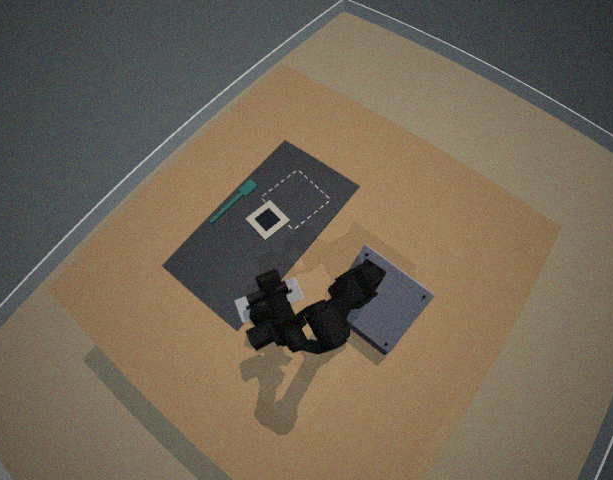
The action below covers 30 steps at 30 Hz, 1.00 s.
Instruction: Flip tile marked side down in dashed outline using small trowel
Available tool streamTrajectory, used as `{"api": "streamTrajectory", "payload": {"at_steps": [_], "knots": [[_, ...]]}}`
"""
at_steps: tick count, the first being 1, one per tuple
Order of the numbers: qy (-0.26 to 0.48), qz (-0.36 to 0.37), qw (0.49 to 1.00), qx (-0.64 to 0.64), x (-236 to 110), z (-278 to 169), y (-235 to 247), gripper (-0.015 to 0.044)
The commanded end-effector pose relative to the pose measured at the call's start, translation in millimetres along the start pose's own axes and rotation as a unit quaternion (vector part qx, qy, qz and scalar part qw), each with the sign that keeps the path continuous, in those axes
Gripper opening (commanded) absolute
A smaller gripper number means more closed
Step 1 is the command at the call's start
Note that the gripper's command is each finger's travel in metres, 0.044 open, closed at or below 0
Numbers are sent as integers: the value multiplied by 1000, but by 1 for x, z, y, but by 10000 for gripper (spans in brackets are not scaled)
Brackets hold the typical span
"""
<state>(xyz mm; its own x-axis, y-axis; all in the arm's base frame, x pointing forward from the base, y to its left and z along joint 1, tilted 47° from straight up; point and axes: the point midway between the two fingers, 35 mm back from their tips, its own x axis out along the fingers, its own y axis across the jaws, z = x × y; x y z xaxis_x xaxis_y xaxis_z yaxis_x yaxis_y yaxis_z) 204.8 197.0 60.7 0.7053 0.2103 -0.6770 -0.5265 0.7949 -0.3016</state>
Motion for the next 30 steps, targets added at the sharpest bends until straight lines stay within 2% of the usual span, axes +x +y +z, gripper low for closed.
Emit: {"api": "streamTrajectory", "payload": {"at_steps": [1,6,11,30], "knots": [[4,2,1000,-3,7,-3,0,300],[4,2,1000,-4,13,-4,-1,300],[4,2,1000,-4,13,-4,-1,169],[4,2,1000,-4,13,-4,-1,42]]}}
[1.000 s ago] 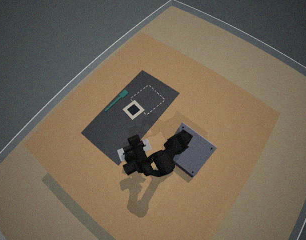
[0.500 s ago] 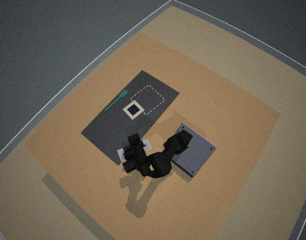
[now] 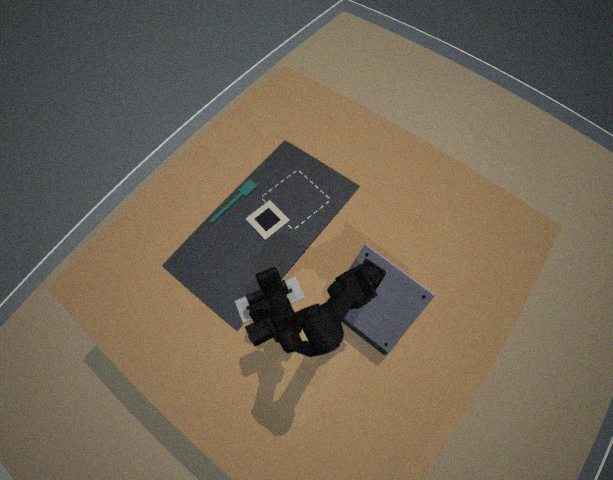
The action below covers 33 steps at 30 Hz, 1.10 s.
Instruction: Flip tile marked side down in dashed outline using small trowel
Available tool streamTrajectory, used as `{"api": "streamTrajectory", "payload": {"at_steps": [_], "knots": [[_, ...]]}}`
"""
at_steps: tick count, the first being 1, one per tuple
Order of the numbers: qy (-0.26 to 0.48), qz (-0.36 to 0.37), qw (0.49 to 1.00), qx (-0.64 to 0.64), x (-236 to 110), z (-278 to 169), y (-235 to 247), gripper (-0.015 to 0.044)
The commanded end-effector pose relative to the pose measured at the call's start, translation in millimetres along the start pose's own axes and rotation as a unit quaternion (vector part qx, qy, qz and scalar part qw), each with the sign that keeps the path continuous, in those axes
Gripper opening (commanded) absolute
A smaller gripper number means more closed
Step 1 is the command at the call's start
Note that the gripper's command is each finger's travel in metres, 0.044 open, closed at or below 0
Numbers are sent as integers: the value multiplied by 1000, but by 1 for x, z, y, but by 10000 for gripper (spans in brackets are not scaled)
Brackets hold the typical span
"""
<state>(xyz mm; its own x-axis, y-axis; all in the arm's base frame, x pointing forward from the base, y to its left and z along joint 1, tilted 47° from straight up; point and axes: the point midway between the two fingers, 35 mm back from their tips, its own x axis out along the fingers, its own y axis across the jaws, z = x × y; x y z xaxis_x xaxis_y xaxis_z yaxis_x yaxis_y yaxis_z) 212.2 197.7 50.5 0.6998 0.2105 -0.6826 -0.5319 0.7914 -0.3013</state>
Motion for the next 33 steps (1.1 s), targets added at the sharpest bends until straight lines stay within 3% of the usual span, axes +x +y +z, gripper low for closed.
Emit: {"api": "streamTrajectory", "payload": {"at_steps": [1,4,25,33], "knots": [[1,-1,1000,-1,0,-1,0,35],[1,-1,1000,-1,0,-1,-1,0],[-1,-1,1000,0,-39,1,-46,0],[-7,7,1000,0,-26,13,-49,0]]}}
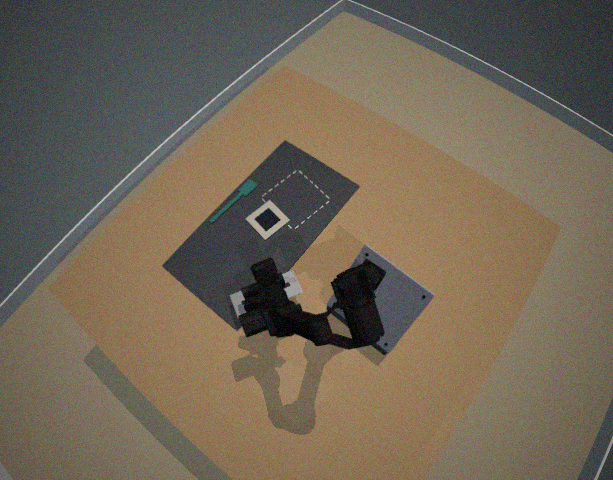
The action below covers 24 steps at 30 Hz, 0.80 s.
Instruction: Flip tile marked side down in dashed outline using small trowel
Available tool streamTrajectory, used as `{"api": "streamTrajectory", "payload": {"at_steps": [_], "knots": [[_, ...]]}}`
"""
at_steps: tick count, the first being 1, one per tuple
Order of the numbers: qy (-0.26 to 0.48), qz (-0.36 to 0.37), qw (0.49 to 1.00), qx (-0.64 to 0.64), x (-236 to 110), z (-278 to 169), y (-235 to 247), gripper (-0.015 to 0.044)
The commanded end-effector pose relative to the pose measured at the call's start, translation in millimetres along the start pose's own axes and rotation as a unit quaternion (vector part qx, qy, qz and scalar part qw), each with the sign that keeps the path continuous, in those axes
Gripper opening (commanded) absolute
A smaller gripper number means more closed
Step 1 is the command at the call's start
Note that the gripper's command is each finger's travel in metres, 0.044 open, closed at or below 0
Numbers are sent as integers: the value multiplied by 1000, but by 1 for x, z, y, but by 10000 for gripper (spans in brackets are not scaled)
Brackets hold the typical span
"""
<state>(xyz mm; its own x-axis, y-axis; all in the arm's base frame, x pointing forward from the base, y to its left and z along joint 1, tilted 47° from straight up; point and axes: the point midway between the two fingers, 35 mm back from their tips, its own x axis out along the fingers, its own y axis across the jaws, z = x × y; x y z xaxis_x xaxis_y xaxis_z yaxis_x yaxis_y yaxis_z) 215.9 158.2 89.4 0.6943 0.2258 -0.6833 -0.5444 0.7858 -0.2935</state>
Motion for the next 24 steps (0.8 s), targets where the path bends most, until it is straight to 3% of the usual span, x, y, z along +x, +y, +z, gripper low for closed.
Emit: {"api": "streamTrajectory", "payload": {"at_steps": [1,24], "knots": [[-6,1,1000,2,9,10,-5,0],[-65,21,998,-13,82,52,-48,0]]}}
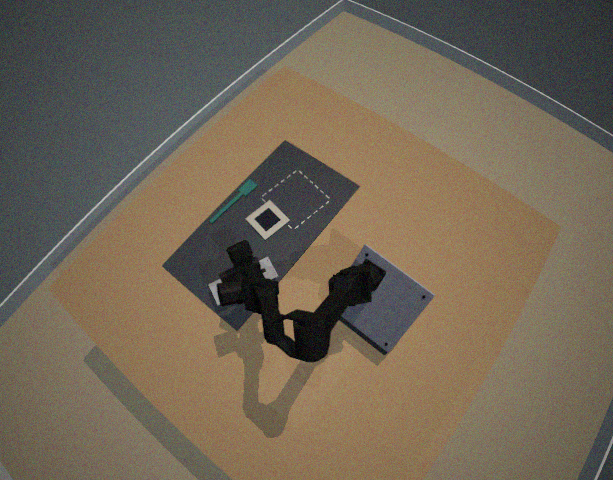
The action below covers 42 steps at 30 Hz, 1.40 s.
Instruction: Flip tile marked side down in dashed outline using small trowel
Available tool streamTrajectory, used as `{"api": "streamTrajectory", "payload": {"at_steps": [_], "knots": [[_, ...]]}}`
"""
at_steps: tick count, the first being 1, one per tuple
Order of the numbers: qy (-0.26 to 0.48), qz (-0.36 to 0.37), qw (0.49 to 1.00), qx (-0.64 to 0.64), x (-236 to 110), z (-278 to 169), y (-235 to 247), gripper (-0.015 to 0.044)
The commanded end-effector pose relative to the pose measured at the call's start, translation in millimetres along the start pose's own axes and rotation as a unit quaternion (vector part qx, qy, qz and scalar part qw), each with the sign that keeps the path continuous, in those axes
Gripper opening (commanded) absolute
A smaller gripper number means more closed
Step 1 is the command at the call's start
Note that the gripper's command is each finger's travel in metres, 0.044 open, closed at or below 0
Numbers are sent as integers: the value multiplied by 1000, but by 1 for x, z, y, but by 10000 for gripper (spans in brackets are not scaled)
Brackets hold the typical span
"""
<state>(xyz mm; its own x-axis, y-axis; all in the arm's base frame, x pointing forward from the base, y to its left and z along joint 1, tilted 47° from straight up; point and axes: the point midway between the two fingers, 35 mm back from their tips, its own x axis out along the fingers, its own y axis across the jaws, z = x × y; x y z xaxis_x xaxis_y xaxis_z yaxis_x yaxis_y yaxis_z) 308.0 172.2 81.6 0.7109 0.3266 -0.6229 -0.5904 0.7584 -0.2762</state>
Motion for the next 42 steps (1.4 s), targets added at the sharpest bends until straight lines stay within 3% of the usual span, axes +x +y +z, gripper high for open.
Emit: {"api": "streamTrajectory", "payload": {"at_steps": [1,26,42], "knots": [[-15,-5,1000,-4,12,6,-14,0],[-102,-26,992,-63,80,-4,-98,0],[-103,-27,992,-63,92,-4,-89,0]]}}
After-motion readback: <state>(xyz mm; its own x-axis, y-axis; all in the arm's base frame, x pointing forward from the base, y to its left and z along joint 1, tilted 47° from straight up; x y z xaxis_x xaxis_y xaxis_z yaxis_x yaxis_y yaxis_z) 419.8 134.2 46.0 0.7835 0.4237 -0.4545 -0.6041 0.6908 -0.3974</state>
